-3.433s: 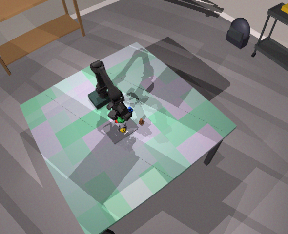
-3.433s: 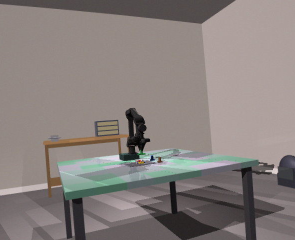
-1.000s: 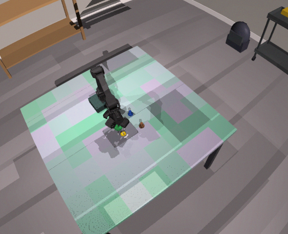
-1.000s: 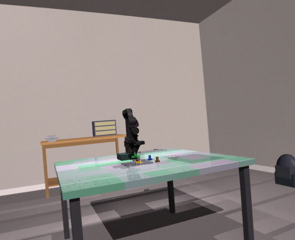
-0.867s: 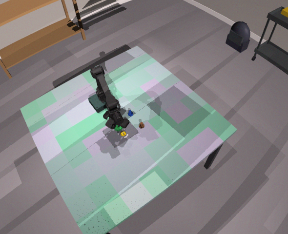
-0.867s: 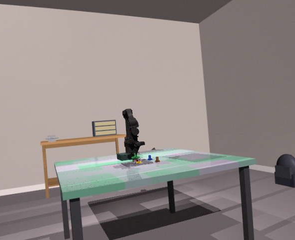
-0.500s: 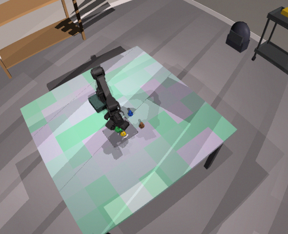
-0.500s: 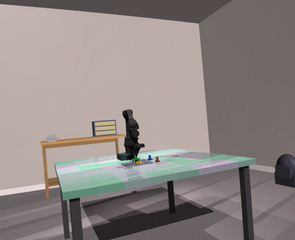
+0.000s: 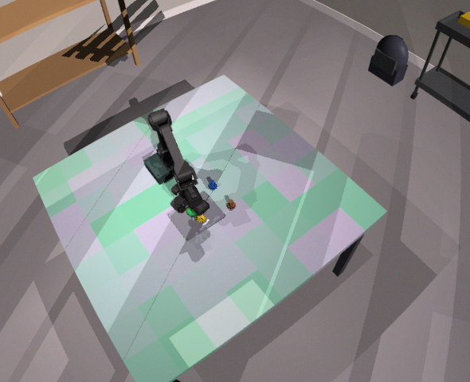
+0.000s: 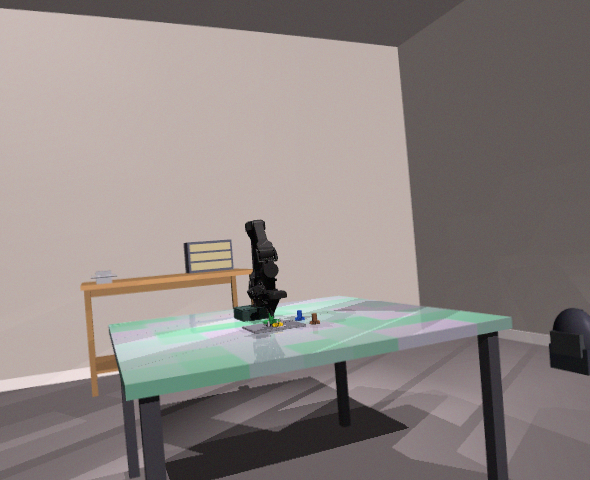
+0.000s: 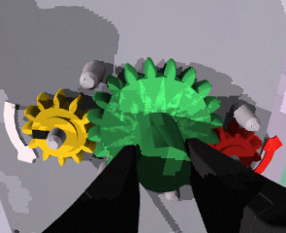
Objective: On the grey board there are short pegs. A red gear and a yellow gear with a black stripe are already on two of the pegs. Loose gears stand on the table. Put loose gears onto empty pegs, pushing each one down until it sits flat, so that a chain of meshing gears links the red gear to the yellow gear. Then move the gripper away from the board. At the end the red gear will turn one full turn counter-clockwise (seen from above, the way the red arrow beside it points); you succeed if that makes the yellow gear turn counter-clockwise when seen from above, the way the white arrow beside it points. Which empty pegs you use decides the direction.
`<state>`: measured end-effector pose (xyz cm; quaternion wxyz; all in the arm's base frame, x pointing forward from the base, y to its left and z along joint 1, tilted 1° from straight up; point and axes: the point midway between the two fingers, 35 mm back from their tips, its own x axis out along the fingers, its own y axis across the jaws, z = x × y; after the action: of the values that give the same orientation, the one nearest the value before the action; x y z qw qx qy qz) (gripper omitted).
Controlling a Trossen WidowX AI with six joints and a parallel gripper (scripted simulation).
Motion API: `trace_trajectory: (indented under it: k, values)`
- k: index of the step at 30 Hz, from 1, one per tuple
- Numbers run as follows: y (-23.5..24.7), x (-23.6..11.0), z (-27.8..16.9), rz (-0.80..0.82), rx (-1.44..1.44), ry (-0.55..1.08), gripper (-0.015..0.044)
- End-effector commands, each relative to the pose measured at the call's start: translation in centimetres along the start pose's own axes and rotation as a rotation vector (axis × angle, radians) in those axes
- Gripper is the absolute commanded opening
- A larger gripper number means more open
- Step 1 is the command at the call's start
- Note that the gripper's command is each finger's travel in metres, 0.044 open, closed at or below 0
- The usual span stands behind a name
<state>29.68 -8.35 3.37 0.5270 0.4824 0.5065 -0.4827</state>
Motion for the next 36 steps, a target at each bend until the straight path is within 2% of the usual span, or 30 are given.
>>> trace_trajectory:
  k: [1,17,31,36]
  values:
    - [0.05,0.13,0.03,0.0,-0.035,-0.003,0.0]
    - [-0.01,0.46,0.05,-0.001,-0.283,-0.003,0.0]
    - [0.01,0.8,-0.07,-0.001,-0.127,-0.003,0.0]
    - [-0.02,0.27,-0.16,-0.001,-0.128,-0.003,0.0131]
